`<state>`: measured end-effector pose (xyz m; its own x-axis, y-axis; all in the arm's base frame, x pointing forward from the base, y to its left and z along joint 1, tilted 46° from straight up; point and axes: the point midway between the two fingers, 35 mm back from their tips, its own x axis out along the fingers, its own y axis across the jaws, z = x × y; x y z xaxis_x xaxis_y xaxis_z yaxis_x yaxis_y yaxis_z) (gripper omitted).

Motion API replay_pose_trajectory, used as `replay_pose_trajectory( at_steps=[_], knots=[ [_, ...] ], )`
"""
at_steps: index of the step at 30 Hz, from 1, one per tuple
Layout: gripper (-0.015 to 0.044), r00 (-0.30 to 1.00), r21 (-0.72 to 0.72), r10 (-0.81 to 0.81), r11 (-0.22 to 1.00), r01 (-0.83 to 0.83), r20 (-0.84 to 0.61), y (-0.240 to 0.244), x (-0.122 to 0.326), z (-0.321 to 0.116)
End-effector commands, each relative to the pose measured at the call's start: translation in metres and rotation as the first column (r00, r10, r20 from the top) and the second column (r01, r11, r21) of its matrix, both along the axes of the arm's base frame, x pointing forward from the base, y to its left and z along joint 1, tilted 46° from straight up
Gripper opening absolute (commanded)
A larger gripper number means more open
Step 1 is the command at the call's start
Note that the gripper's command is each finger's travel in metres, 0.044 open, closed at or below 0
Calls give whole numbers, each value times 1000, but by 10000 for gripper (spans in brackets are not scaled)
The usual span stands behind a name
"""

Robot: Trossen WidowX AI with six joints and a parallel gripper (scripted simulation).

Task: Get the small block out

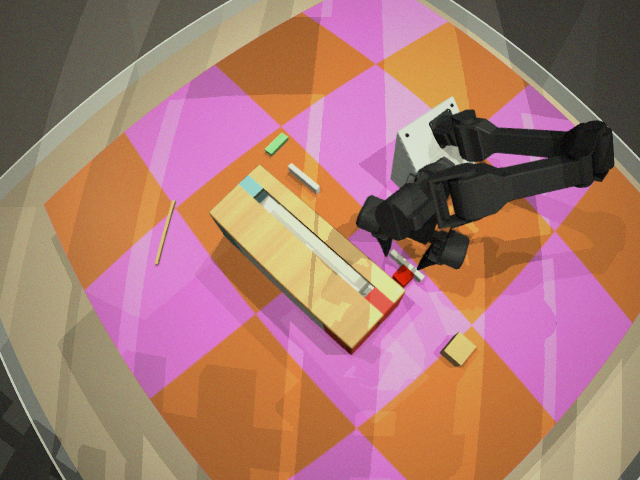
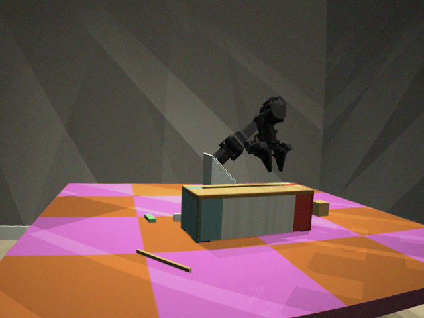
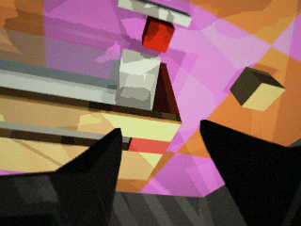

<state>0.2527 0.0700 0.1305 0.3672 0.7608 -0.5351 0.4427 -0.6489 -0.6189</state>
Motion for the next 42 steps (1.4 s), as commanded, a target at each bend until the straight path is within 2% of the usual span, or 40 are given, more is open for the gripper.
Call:
replay_pose_trajectory(
  at_steps=[1,10,13,17,22,26,28,30,36,42],
  knots=[
    [285,975,69,-173,981,184,-136,2,-10,-1],
    [285,978,65,-167,982,176,-125,2,-10,-1],
    [285,997,-9,-67,998,68,26,4,-9,-4],
    [285,930,-211,196,968,-133,311,9,-9,-9],
    [285,653,-505,542,819,-271,529,16,-8,-16],
    [285,324,-723,765,638,-265,556,22,-7,-23],
    [285,149,-810,841,541,-225,520,25,-7,-26],
    [285,44,-855,875,482,-191,483,28,-7,-29],
    [285,-245,-945,913,324,-51,327,33,-7,-33],
    [285,-490,-972,866,190,137,100,39,-7,-38]
  ],
)
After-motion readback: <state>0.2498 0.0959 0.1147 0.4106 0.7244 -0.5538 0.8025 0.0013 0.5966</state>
